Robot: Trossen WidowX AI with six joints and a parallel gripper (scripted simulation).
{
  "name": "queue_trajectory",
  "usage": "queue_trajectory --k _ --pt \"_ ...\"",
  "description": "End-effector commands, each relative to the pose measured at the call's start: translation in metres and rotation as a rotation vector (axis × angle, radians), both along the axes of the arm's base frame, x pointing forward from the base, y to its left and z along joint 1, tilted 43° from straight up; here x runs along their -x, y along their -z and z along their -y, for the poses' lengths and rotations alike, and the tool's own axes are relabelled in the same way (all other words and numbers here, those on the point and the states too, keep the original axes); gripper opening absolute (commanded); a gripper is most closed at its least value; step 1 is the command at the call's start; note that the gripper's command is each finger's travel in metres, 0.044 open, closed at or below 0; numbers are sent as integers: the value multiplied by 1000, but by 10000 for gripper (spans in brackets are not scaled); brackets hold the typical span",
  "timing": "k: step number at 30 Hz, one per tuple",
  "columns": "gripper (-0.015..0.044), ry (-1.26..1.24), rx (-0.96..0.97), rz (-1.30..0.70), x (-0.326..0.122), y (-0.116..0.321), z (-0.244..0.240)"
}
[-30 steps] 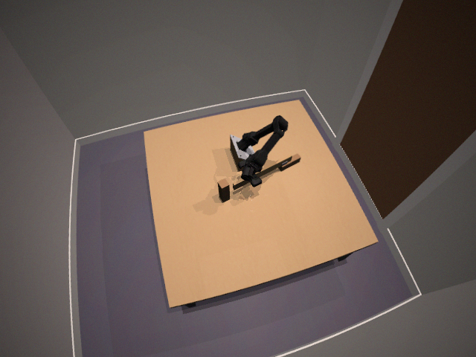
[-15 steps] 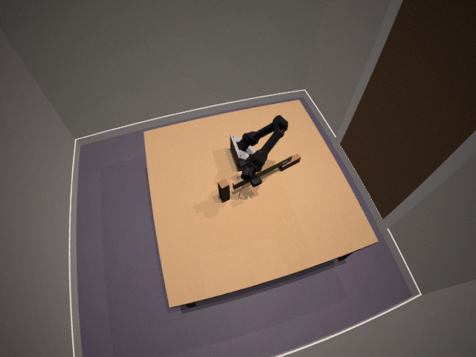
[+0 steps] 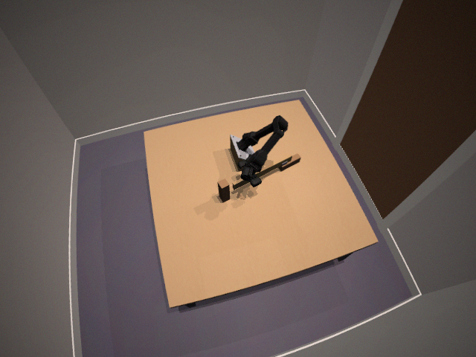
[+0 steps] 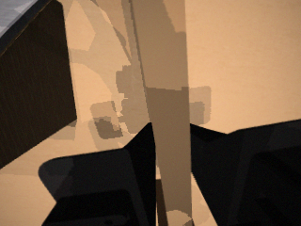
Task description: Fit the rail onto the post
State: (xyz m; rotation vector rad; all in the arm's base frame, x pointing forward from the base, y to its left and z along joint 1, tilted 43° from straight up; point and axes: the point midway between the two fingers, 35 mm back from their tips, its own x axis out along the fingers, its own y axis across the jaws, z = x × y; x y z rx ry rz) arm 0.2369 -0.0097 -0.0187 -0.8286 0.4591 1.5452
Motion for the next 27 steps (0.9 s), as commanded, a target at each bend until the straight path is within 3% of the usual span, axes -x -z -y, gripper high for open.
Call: queue_trajectory --k 1,27 --pt "0 2 4 6 -1 0 3" --pt "0 2 4 6 -4 4 9"
